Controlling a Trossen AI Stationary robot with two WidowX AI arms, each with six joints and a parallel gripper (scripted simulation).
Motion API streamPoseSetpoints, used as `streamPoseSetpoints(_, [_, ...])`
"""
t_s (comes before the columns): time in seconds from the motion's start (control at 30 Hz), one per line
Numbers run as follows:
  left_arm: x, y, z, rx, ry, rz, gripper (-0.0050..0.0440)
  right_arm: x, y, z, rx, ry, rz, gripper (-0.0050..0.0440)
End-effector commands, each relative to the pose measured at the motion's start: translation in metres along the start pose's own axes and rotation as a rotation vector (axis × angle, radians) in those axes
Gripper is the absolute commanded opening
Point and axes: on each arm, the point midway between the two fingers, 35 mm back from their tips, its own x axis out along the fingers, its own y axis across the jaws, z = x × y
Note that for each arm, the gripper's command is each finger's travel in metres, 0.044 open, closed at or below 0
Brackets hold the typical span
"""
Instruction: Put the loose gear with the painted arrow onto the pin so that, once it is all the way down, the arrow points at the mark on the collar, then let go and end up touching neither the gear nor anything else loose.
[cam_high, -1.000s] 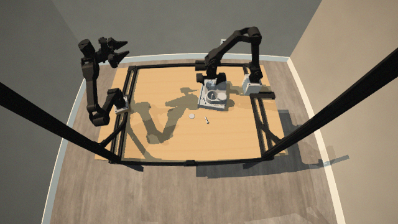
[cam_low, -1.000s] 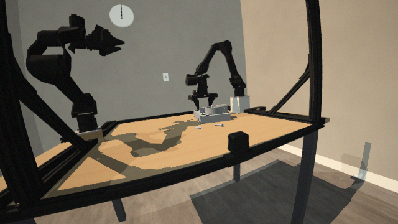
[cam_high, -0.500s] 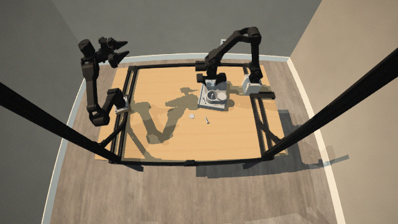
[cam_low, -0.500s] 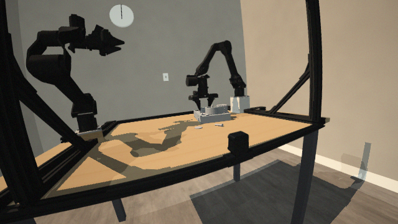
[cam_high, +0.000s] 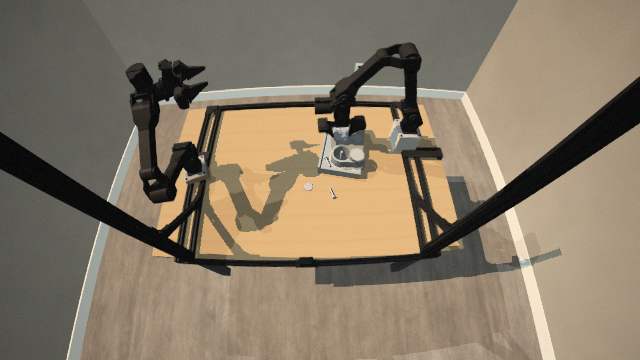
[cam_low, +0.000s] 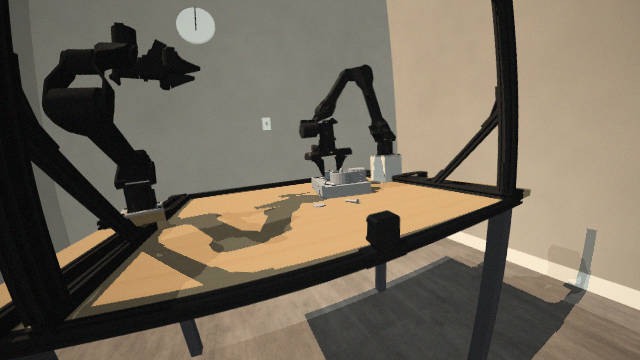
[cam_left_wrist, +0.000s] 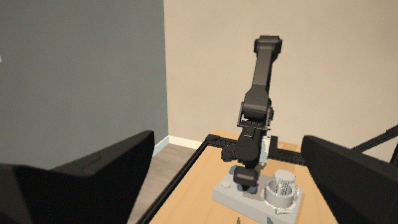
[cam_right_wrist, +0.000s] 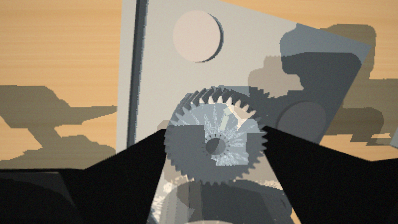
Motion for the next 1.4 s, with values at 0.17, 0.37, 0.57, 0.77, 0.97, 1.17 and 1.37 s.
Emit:
streamPoseSetpoints(0.17, [0.0,0.0,0.0,-0.001,0.0,-0.002,0.04,-0.048,0.007,0.0,0.001,0.003,0.041,0.0])
streamPoseSetpoints(0.37, [0.0,0.0,0.0,-0.001,0.0,-0.002,0.04,-0.055,0.006,0.0,0.001,0.003,0.041,0.0])
streamPoseSetpoints(0.57, [0.0,0.0,0.0,-0.001,0.0,-0.002,0.04,-0.055,0.006,0.0,0.001,0.003,0.041,0.0])
streamPoseSetpoints(0.77, [0.0,0.0,0.0,-0.001,0.0,-0.002,0.04,-0.055,0.007,-0.004,-0.085,0.001,0.042,0.0])
streamPoseSetpoints(0.97, [0.0,0.0,0.0,-0.001,0.0,-0.002,0.04,-0.055,0.008,-0.009,-0.224,-0.002,0.042,0.0])
streamPoseSetpoints(1.17, [0.0,0.0,0.0,-0.001,0.0,-0.002,0.04,-0.055,0.009,-0.018,-0.431,-0.006,0.041,0.0])
streamPoseSetpoints(1.37, [0.0,0.0,0.0,-0.001,0.0,-0.002,0.04,-0.055,0.009,-0.026,-0.638,-0.01,0.041,0.0])
